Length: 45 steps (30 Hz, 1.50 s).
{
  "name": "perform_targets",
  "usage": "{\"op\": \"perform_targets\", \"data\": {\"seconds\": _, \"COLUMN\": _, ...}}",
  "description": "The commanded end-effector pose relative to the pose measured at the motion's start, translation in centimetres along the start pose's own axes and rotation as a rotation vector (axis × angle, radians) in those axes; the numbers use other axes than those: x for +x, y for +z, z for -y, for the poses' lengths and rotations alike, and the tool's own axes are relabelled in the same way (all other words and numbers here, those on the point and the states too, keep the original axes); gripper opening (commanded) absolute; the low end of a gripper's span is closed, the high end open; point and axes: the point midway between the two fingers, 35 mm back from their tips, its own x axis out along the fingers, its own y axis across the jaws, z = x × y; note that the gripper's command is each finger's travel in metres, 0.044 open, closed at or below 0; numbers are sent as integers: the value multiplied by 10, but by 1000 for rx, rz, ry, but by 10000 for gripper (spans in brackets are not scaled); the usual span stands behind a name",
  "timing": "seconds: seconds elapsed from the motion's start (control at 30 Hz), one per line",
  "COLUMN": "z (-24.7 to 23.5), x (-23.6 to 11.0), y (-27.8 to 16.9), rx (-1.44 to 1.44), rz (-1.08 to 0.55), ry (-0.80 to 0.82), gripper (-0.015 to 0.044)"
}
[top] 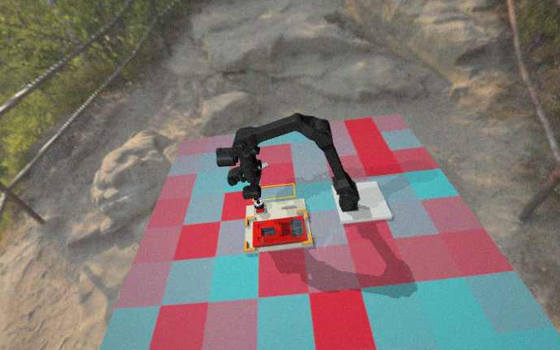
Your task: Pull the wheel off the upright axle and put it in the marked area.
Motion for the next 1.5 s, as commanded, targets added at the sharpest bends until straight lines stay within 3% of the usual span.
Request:
{"op": "perform_targets", "data": {"seconds": 0.0, "z": 7, "x": -2, "y": 3, "rx": -5, "rz": -4, "ry": -12, "gripper": 300}}
{"op": "perform_targets", "data": {"seconds": 0.23, "z": 8, "x": 4, "y": 5, "rx": -5, "rz": -4, "ry": -12, "gripper": 300}}
{"op": "perform_targets", "data": {"seconds": 0.63, "z": 9, "x": 70, "y": 4, "rx": -5, "rz": -4, "ry": -12, "gripper": 300}}
{"op": "perform_targets", "data": {"seconds": 0.97, "z": 8, "x": 72, "y": 3, "rx": -5, "rz": -4, "ry": -12, "gripper": 300}}
{"op": "perform_targets", "data": {"seconds": 1.1, "z": 8, "x": 69, "y": 5, "rx": 0, "rz": 2, "ry": -6, "gripper": 195}}
{"op": "perform_targets", "data": {"seconds": 1.37, "z": 8, "x": 69, "y": 5, "rx": 0, "rz": 2, "ry": -6, "gripper": 142}}
{"op": "perform_targets", "data": {"seconds": 1.47, "z": 8, "x": 69, "y": 5, "rx": 0, "rz": 2, "ry": -6, "gripper": 63}}
